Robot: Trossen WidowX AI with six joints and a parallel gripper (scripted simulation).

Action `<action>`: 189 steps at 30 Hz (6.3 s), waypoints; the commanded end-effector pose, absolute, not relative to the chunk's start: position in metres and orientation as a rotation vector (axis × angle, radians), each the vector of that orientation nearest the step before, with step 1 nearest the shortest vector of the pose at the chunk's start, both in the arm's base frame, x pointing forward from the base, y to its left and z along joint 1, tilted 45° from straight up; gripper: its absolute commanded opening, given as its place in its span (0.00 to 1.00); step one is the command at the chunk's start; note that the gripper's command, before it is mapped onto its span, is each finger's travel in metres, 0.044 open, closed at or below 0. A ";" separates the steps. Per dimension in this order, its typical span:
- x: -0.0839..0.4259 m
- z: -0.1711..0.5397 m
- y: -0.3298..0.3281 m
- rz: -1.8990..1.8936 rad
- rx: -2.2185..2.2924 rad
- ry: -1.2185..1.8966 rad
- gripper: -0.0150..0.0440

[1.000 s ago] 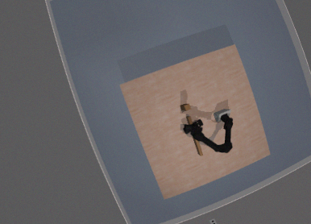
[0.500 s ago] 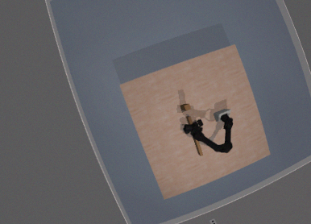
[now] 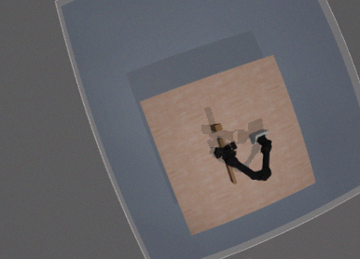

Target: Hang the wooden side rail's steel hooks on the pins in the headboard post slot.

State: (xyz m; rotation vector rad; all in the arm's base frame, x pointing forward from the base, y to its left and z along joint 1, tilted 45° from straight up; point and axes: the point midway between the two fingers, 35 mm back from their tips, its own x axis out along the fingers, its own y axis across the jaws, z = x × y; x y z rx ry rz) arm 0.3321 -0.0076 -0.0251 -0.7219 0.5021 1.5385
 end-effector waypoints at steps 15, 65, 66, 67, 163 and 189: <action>0.335 -0.018 -0.015 1.525 -0.749 0.491 0.25; 0.336 -0.021 -0.017 1.525 -0.750 0.491 0.25; 0.336 -0.021 -0.017 1.525 -0.750 0.491 0.25; 0.335 -0.021 -0.017 1.525 -0.750 0.491 0.25; 0.333 -0.029 -0.023 1.525 -0.750 0.492 0.25; 0.335 -0.029 -0.025 1.525 -0.750 0.492 0.25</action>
